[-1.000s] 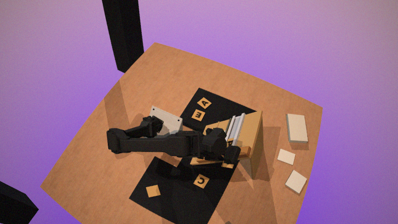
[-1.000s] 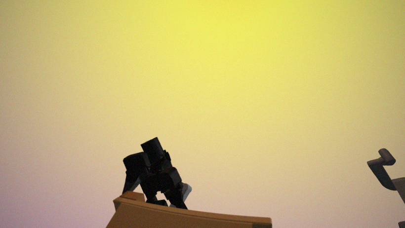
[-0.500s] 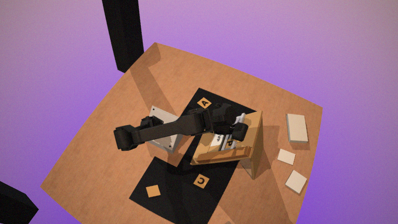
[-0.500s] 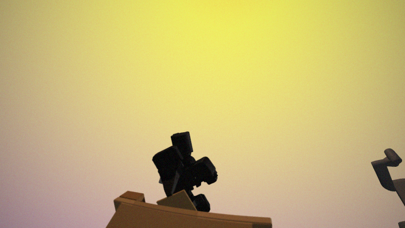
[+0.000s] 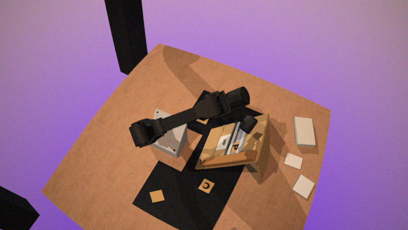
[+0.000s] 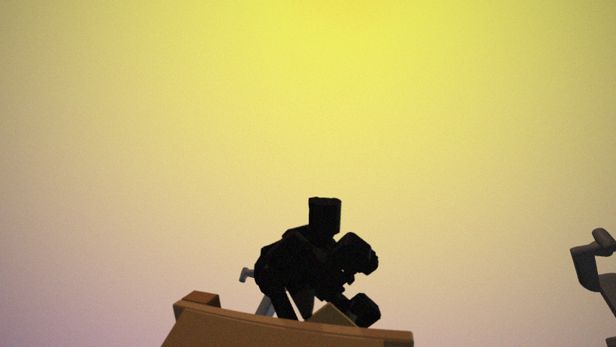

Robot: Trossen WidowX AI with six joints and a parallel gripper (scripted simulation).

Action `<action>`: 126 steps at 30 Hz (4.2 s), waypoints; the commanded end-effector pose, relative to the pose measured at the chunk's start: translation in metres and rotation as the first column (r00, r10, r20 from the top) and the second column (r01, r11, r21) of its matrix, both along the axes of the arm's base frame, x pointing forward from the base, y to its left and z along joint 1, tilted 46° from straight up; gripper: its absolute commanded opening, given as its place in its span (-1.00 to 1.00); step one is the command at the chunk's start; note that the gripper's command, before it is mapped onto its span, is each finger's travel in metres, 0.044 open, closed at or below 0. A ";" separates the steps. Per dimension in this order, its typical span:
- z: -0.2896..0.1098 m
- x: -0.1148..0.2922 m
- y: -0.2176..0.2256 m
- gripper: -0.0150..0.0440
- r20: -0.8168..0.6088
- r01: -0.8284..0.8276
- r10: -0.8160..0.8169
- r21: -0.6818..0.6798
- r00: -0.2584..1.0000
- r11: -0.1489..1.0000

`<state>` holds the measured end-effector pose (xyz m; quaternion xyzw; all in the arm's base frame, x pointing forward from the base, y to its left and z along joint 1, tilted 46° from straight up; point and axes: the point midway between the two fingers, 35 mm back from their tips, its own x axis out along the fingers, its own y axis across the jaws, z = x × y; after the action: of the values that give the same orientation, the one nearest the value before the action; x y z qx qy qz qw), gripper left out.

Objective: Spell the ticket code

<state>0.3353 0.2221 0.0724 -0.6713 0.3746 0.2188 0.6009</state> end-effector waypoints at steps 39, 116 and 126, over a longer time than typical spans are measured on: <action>-0.159 -0.081 0.086 -0.49 0.273 0.412 -0.647 0.584 0.712 0.699; -0.174 -0.042 0.053 -0.49 0.280 0.404 -0.662 0.609 0.695 0.683; -0.170 -0.041 0.049 -0.49 0.280 0.404 -0.662 0.608 0.695 0.683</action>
<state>0.2941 0.2724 -0.0999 -0.3771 0.3288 -0.0571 0.8639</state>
